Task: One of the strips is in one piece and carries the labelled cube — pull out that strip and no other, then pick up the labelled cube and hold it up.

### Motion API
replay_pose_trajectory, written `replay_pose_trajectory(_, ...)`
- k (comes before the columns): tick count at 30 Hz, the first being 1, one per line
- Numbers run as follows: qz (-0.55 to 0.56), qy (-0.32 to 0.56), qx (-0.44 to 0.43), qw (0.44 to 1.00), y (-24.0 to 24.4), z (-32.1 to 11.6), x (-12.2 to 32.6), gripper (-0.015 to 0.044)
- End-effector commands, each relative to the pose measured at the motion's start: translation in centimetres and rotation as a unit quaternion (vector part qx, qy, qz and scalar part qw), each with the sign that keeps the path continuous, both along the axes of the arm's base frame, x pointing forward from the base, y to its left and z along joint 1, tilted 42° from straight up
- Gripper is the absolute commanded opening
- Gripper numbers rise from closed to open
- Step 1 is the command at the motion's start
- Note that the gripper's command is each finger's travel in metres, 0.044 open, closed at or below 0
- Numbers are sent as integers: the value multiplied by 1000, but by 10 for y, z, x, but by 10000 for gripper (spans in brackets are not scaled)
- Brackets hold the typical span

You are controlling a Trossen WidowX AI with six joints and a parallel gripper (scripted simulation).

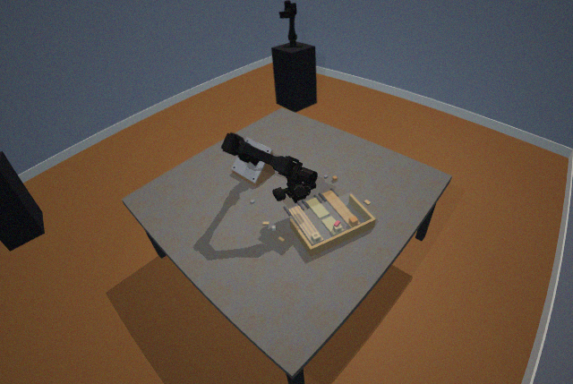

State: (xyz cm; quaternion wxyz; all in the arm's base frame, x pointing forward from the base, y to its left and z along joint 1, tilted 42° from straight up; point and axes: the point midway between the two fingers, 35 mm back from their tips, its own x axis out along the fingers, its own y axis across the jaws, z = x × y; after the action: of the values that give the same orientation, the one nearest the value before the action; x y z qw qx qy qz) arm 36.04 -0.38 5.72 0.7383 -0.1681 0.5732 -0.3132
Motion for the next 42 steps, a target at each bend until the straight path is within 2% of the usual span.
replay_pose_trajectory(1, 2, 2, 1, 1000, -4, -6, 1, 0)
replay_pose_trajectory(29, 2, 1, -1, 1000, -35, -39, 9, 0)
replay_pose_trajectory(42, 2, 1, -1, 1000, -35, -40, 9, 0)
